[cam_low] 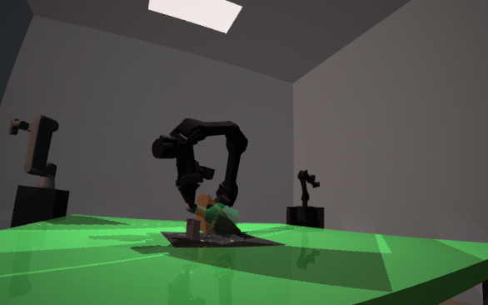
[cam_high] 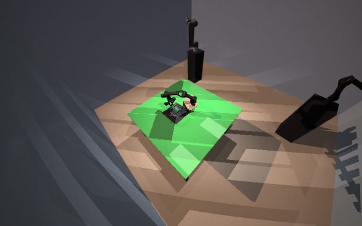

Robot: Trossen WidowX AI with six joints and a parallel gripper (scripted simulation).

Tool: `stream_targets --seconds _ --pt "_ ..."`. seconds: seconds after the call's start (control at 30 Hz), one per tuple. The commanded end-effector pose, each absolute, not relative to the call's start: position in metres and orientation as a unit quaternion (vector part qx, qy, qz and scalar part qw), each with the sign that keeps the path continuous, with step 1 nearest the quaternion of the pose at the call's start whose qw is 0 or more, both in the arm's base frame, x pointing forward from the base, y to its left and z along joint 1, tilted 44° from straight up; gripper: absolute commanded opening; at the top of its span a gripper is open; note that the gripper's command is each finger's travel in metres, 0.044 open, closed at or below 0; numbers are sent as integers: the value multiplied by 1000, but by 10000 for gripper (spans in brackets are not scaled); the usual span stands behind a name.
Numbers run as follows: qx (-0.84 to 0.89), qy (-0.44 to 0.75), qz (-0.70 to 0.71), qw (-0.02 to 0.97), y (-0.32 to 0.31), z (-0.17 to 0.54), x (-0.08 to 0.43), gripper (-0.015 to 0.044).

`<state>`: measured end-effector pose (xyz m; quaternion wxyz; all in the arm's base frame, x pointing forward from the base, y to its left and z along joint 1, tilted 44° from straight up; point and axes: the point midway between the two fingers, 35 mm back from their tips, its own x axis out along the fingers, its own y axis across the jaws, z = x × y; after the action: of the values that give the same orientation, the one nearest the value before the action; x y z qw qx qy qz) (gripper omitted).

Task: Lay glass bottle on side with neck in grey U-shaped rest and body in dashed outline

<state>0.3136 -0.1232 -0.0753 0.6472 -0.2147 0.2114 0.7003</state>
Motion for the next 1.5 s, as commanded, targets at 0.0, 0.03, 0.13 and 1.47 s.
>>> stream_targets --seconds 0.0,0.03,0.13,1.47 --pt "-214 211 700 648 -122 -79 315 120" --pt "-214 211 700 648 -122 -79 315 120" --pt "-215 211 700 647 -122 -81 316 120" --pt "-222 210 706 639 -116 -106 317 120"
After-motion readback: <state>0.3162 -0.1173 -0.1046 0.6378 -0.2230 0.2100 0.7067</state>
